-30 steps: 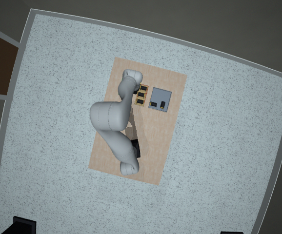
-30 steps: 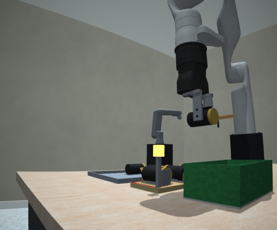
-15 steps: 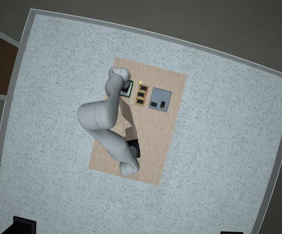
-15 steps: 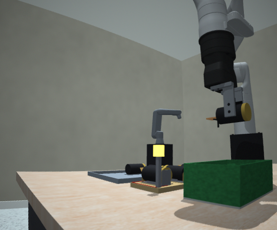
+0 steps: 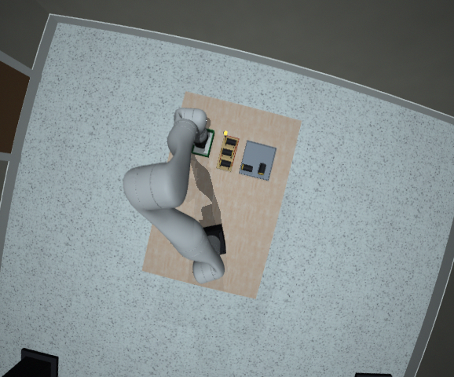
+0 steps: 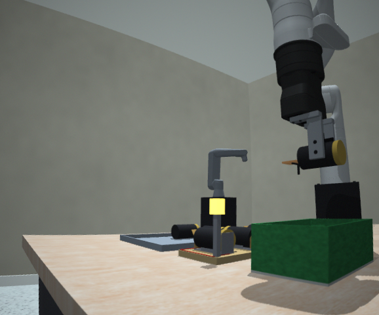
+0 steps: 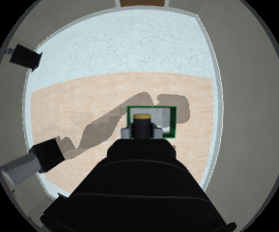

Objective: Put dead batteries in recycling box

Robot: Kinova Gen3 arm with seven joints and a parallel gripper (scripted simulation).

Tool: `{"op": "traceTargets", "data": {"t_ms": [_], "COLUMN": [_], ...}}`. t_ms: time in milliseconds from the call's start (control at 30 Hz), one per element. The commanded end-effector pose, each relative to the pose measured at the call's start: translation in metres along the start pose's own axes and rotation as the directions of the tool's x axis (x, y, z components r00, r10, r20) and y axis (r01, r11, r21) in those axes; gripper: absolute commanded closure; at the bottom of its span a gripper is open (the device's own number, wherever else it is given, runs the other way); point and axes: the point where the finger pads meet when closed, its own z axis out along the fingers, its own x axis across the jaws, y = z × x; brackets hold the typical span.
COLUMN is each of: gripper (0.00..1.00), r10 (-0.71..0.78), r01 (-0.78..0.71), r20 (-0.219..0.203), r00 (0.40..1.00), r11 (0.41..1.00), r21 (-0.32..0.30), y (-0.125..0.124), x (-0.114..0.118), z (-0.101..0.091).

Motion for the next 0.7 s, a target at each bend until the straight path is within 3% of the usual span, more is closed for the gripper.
{"op": "traceTargets", "data": {"t_ms": [0, 433, 533, 667], "gripper": [0.43, 0.43, 0.43, 0.43], "r10": [0.017, 0.021, 0.022, 0.022], "r01": [-0.017, -0.021, -0.022, -0.022], "r20": [0.004, 0.004, 0.003, 0.003], "r00": [1.000, 1.000, 1.000, 1.000], "r11": [1.000, 1.000, 1.000, 1.000], "r21": [-0.003, -0.003, -0.005, -0.004], "y": [0.001, 0.001, 0.001, 0.001], "x": [-0.001, -0.001, -0.001, -0.001], "z": [0.000, 0.000, 0.011, 0.043]}}
